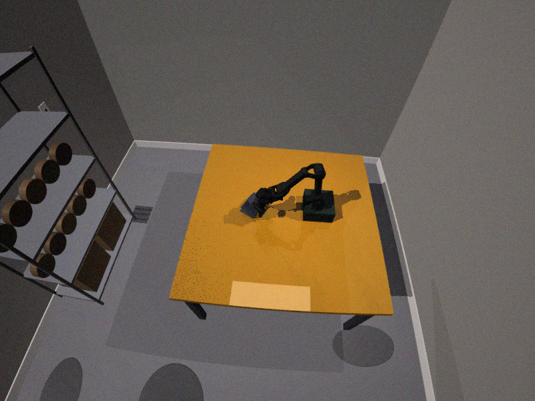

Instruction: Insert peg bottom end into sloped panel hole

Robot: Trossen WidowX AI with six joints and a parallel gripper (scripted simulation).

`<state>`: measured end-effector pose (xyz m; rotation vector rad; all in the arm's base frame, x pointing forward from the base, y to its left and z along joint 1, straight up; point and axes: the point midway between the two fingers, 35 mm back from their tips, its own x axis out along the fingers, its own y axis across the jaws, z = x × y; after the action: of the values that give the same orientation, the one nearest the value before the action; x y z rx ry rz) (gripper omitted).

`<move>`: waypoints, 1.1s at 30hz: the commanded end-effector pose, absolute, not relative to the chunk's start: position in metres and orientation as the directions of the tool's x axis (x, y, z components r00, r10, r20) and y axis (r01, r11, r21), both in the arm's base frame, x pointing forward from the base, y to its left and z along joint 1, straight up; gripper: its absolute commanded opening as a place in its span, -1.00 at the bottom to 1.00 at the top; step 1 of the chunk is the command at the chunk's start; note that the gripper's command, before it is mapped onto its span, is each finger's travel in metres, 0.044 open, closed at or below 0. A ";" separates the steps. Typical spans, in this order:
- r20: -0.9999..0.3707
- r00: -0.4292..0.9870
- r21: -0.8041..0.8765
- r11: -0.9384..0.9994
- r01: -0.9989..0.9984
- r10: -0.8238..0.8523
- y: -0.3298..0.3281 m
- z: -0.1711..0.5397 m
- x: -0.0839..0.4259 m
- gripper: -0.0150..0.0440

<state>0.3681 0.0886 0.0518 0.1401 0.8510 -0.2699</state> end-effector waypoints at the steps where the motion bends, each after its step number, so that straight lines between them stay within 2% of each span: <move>1: -0.757 0.629 0.016 0.957 0.290 -0.179 0.089 0.051 0.368 -0.49; 33: -0.757 0.629 0.016 0.957 0.290 -0.179 0.088 0.043 0.372 -0.49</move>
<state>0.3714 0.0878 0.0457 0.1439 0.8464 -0.2734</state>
